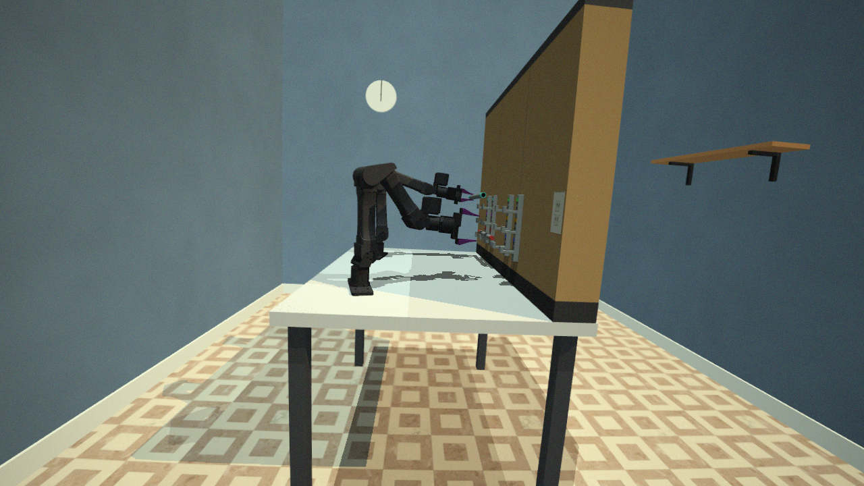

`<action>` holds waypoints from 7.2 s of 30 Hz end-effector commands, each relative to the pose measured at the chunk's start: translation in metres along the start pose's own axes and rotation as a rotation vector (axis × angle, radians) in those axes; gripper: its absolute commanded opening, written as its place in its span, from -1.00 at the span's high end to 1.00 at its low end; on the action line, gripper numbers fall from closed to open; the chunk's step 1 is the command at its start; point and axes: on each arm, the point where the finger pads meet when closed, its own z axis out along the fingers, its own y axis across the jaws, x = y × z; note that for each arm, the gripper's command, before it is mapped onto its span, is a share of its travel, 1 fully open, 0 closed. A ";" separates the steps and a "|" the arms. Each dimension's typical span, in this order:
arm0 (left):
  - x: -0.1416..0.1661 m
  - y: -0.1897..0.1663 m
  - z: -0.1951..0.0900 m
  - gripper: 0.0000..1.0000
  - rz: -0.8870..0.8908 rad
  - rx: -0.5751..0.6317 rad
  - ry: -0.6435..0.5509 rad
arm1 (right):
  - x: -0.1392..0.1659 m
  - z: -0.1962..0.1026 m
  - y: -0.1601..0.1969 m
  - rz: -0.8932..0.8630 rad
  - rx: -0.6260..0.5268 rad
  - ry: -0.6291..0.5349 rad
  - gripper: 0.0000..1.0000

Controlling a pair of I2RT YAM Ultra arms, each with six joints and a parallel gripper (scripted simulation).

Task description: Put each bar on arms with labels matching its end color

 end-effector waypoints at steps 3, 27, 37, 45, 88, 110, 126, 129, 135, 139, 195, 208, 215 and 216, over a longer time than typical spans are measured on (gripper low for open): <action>0.004 0.037 -0.016 1.00 -0.015 -0.109 0.004 | 0.006 -0.003 -0.023 0.048 0.062 0.006 -1.00; 0.007 0.029 -0.021 1.00 -0.015 -0.109 0.003 | 0.006 -0.003 -0.023 0.048 0.062 0.006 -1.00; 0.006 0.030 -0.020 1.00 -0.015 -0.109 0.003 | 0.006 -0.003 -0.023 0.048 0.062 0.006 -1.00; 0.006 0.031 -0.019 1.00 -0.015 -0.108 0.003 | 0.006 -0.003 -0.023 0.048 0.062 0.006 -1.00; 0.002 0.035 -0.013 1.00 -0.015 -0.108 0.003 | 0.006 -0.003 -0.023 0.048 0.062 0.006 -1.00; -0.001 0.036 0.005 1.00 -0.015 -0.108 0.003 | 0.006 -0.003 -0.023 0.048 0.062 0.006 -1.00; -0.001 0.031 0.018 1.00 -0.015 -0.108 0.003 | 0.006 -0.003 -0.023 0.048 0.062 0.005 -1.00; -0.001 0.033 0.021 1.00 -0.015 -0.108 0.003 | 0.006 -0.003 -0.023 0.048 0.062 0.005 -1.00; -0.001 0.037 0.026 1.00 -0.015 -0.108 0.003 | 0.006 -0.003 -0.023 0.048 0.062 0.005 -1.00; -0.001 0.040 0.029 1.00 -0.015 -0.108 0.003 | 0.006 -0.003 -0.023 0.048 0.062 0.005 -1.00; -0.002 0.030 0.046 1.00 -0.015 -0.108 0.002 | 0.006 -0.003 -0.023 0.048 0.062 0.005 -1.00; -0.002 0.022 0.045 1.00 -0.015 -0.108 0.002 | 0.006 -0.003 -0.023 0.048 0.062 0.005 -1.00; -0.002 0.024 0.044 1.00 -0.015 -0.108 0.002 | 0.006 -0.003 -0.023 0.048 0.062 0.005 -1.00; -0.002 0.025 0.043 1.00 -0.015 -0.108 0.002 | 0.006 -0.003 -0.023 0.048 0.062 0.005 -1.00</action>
